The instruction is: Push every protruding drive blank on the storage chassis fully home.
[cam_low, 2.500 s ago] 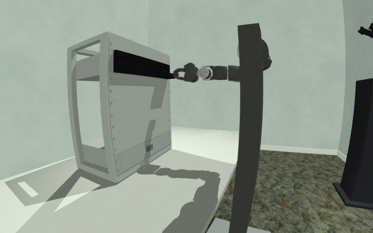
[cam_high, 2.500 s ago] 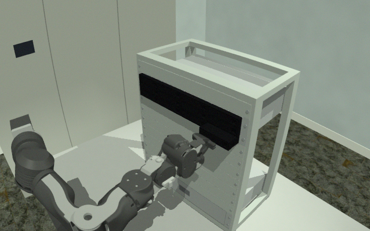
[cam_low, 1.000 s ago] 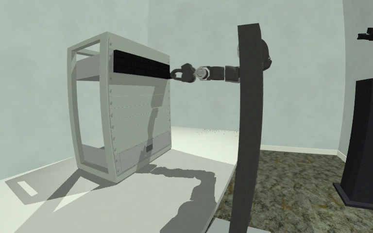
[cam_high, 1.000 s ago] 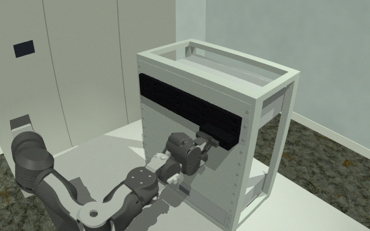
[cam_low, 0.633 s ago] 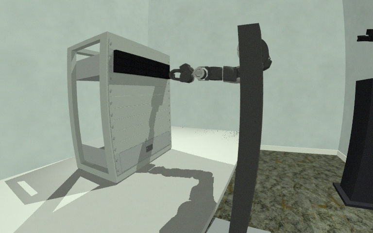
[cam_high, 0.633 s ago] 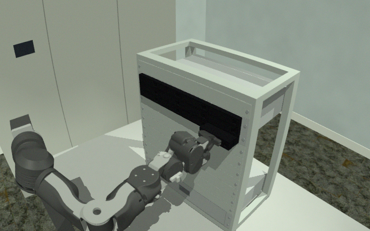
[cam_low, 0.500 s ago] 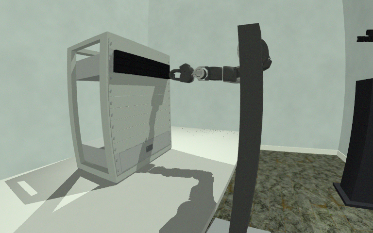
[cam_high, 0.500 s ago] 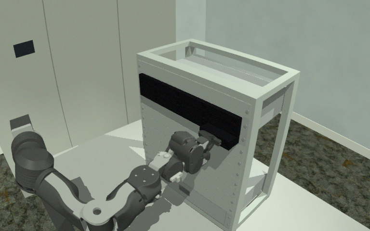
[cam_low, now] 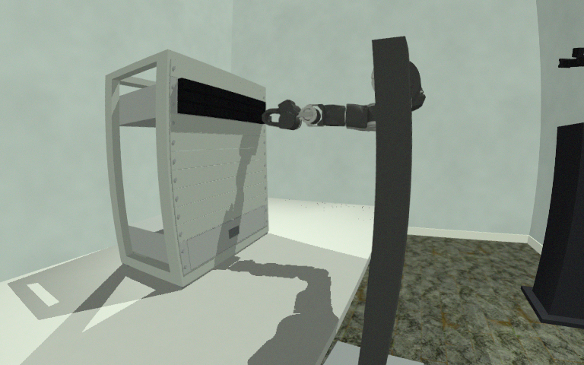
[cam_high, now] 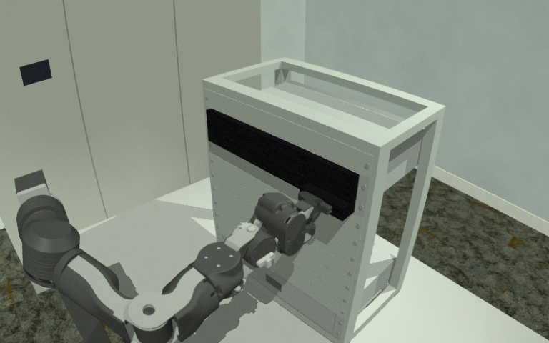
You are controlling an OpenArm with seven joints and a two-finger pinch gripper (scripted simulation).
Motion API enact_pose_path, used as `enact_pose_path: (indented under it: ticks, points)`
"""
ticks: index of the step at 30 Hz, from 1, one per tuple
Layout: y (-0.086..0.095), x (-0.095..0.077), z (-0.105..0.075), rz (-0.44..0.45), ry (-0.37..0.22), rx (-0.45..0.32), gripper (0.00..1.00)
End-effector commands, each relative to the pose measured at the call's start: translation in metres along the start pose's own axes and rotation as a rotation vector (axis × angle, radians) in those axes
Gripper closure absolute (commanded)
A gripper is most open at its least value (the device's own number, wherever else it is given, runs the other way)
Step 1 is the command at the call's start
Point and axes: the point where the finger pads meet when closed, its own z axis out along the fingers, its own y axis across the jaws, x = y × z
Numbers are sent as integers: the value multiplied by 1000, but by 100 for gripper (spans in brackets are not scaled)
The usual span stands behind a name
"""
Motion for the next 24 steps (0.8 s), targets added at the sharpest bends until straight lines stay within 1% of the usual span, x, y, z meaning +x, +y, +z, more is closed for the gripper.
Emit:
enact_pose_path:
  ticks: [1, 8, 13, 24]
  points:
    - [1, 2, 1, -3, 5, 3, 100]
    - [0, 1, 2, -3, 4, 4, 100]
    - [0, 2, 10, -2, 3, 4, 100]
    - [1, 2, 11, -3, 5, 4, 100]
